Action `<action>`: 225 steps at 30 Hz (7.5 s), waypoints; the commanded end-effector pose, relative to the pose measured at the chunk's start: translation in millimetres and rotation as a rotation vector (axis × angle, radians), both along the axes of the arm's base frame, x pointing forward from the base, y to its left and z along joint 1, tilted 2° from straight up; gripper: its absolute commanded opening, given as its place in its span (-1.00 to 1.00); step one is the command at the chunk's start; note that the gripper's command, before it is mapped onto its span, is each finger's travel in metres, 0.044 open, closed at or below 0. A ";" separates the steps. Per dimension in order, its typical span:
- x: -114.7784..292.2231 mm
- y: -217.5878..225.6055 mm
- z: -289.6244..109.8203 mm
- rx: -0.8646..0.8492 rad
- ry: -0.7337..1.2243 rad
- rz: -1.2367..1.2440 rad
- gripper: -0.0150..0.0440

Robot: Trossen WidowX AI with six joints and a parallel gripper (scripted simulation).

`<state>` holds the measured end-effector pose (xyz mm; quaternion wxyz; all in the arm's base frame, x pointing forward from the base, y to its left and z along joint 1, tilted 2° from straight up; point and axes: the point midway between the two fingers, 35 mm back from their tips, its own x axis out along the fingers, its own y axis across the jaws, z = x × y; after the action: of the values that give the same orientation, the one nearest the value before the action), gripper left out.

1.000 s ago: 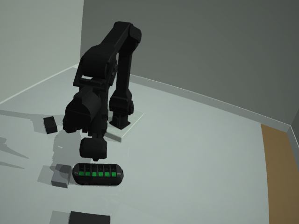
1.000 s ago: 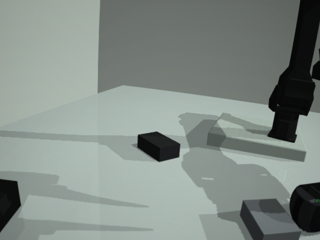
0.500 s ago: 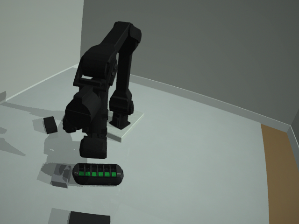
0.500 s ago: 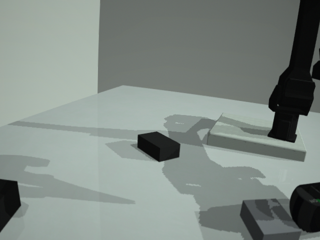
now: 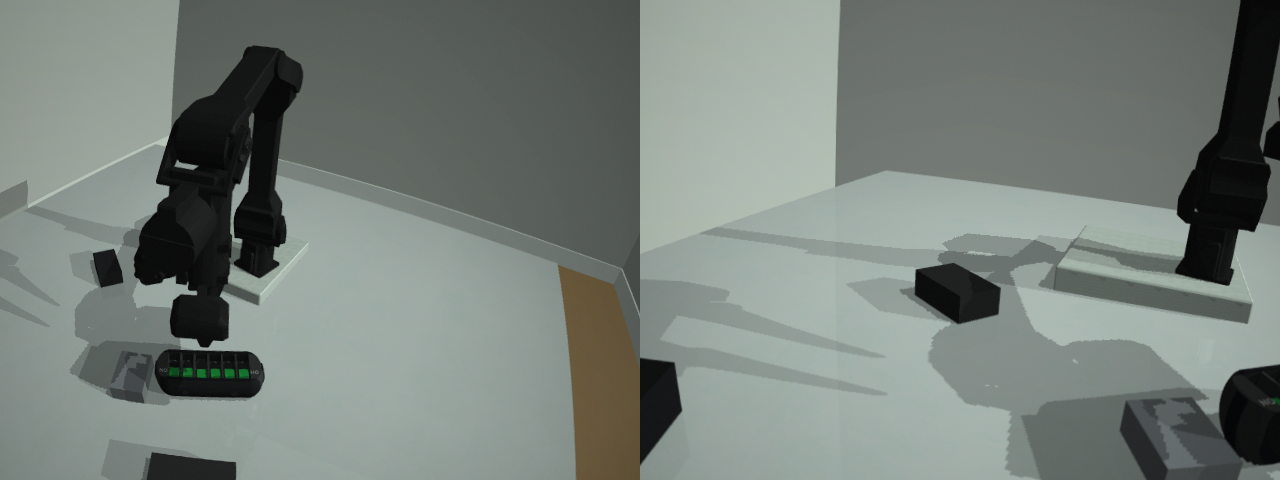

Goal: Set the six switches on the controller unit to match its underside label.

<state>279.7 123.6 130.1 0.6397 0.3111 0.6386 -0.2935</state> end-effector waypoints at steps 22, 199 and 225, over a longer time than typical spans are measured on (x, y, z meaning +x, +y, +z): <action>-37.3 -30.6 -60.6 0.003 0.017 0.050 -0.42; -1.1 14.3 -58.4 0.006 0.014 0.050 -0.49; -1.6 14.5 -78.9 0.006 0.014 0.050 -0.49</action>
<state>278.5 138.9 52.5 0.6414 0.2952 0.6527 -0.2747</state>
